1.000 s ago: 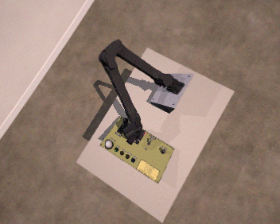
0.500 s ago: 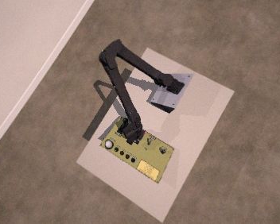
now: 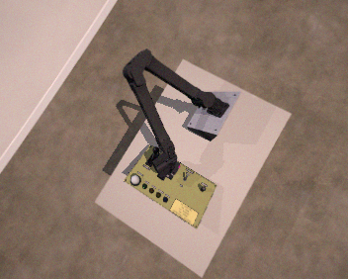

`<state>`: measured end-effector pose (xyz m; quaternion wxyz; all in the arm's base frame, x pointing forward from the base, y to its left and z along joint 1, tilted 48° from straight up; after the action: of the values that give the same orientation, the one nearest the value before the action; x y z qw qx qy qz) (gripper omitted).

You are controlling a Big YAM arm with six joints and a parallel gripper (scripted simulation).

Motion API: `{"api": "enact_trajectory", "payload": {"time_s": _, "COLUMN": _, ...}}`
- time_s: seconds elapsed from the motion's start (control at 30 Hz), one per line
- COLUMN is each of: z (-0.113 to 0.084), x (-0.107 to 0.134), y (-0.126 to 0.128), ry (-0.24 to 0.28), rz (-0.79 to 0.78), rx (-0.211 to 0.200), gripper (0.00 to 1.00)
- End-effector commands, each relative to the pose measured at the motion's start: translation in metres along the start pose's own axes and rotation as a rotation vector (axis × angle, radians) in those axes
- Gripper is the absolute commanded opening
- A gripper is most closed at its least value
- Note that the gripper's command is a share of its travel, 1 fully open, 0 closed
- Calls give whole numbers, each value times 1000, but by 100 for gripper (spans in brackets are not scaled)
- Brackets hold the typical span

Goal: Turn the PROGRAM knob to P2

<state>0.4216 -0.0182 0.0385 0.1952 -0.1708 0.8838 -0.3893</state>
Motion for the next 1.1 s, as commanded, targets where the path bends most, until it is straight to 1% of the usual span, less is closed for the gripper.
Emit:
{"api": "enact_trajectory", "payload": {"time_s": 0.0, "z": 4, "x": -5, "y": -3, "ry": -10, "rz": 6, "rx": 6, "gripper": 70}}
{"api": "enact_trajectory", "payload": {"time_s": 1.07, "z": 4, "x": -2, "y": -1, "ry": -7, "rz": 3, "rx": 4, "gripper": 70}}
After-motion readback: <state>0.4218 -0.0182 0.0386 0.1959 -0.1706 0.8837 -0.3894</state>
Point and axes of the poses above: the point where the finger pads meet when closed, its own z axis out along the fingers, its own y axis across the jaws, x = y × z, the point moved 7 cm from there along -z, back along the fingers, and after that the axes turned 4 degrees about -z, right-handed, at the moved point
